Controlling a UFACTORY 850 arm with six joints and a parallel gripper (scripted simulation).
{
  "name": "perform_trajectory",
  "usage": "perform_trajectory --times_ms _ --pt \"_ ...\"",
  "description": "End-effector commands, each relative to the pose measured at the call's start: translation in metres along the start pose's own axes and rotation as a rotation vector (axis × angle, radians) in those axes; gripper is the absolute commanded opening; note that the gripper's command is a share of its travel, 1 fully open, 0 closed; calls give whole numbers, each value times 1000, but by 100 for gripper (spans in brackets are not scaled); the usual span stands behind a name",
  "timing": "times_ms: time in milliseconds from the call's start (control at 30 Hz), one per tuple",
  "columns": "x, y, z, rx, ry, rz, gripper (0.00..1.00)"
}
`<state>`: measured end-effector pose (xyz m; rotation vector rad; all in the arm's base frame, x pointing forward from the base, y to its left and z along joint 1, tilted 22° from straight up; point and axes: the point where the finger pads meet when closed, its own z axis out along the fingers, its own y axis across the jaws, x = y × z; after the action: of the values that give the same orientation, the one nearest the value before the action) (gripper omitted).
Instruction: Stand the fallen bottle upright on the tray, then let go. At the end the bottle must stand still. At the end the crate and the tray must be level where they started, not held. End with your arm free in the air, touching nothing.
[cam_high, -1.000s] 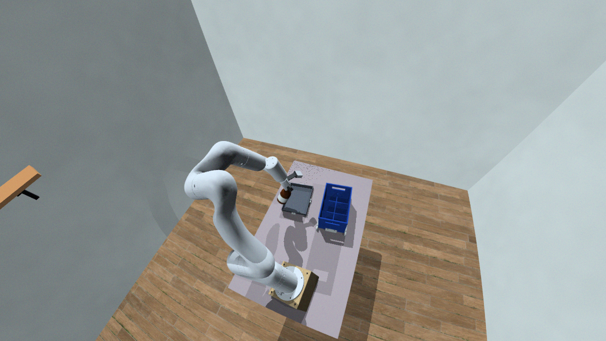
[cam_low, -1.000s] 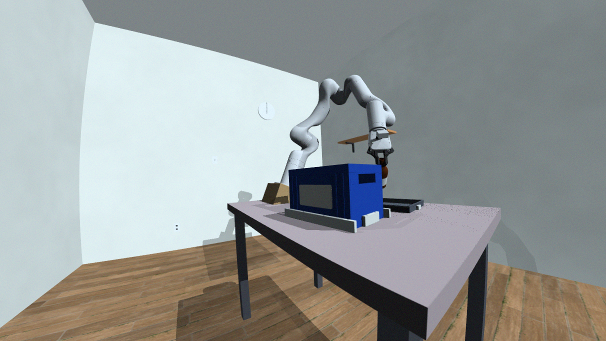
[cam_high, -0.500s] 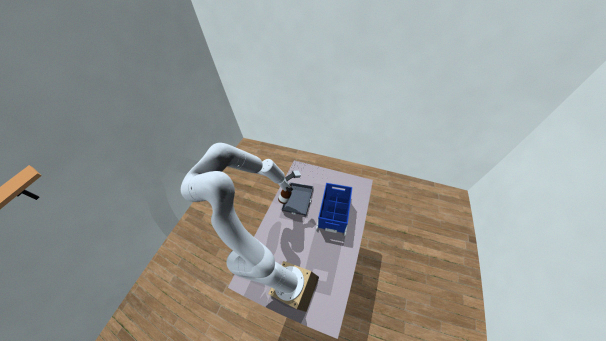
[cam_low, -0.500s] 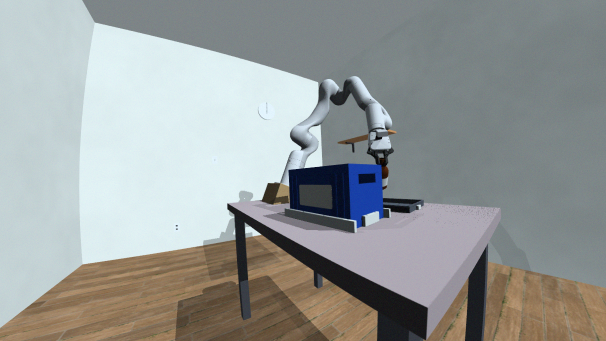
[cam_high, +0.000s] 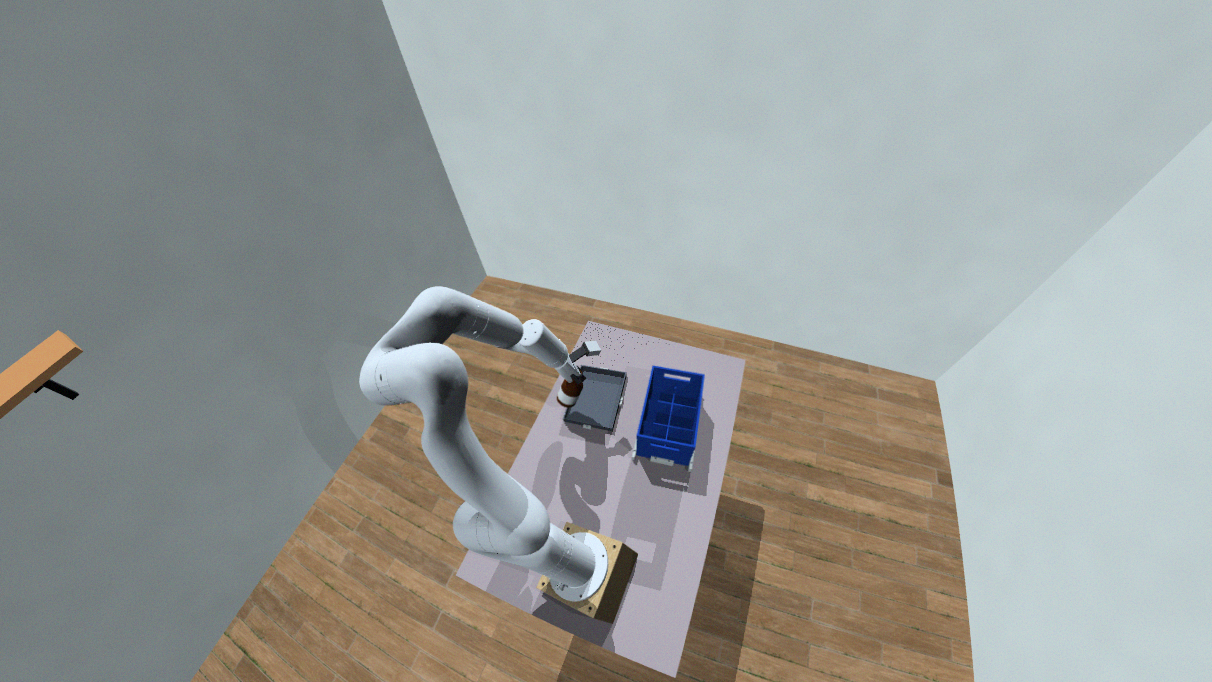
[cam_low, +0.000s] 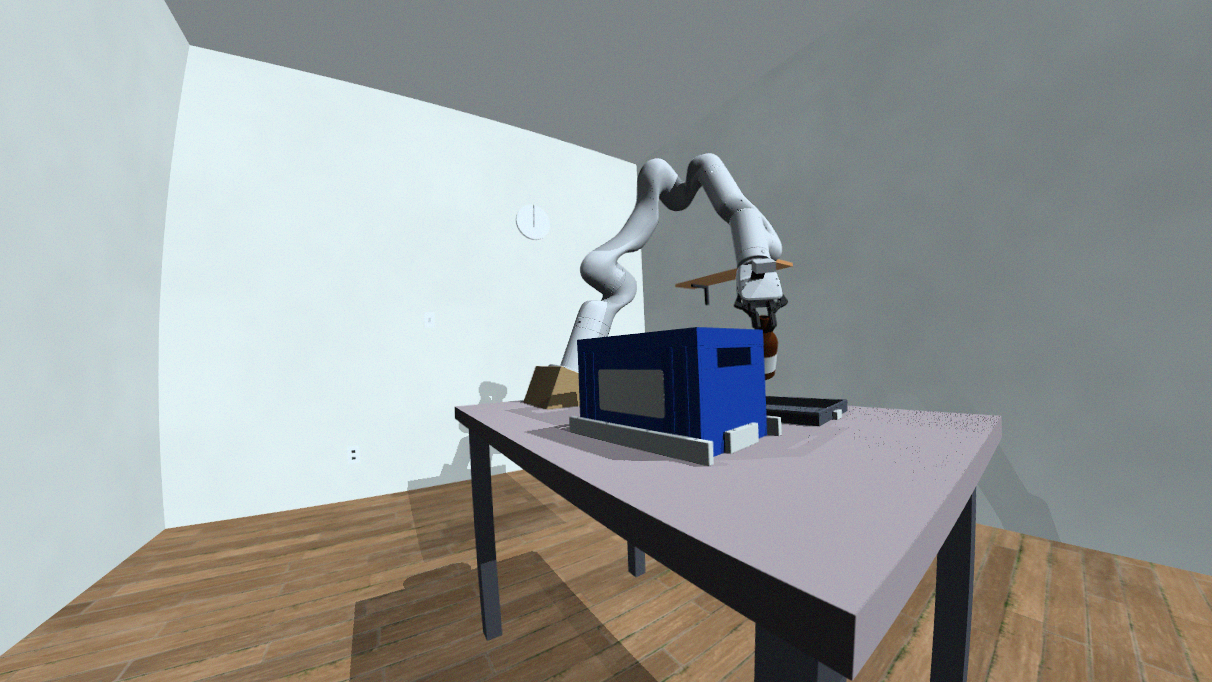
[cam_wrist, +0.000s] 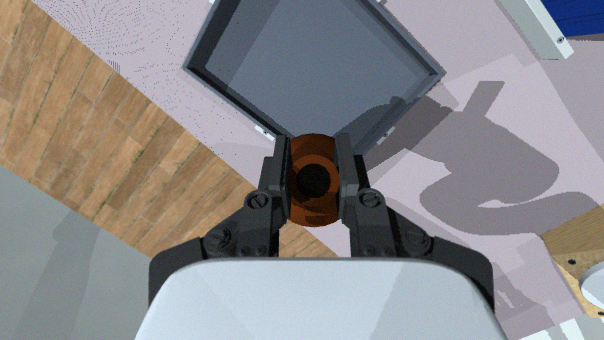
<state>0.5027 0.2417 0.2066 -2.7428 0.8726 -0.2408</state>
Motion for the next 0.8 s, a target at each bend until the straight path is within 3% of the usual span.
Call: perform_trajectory --times_ms 0,767 --pt "1 -1 -1 2 1 0 0" --pt "1 4 0 -18 37 2 0"
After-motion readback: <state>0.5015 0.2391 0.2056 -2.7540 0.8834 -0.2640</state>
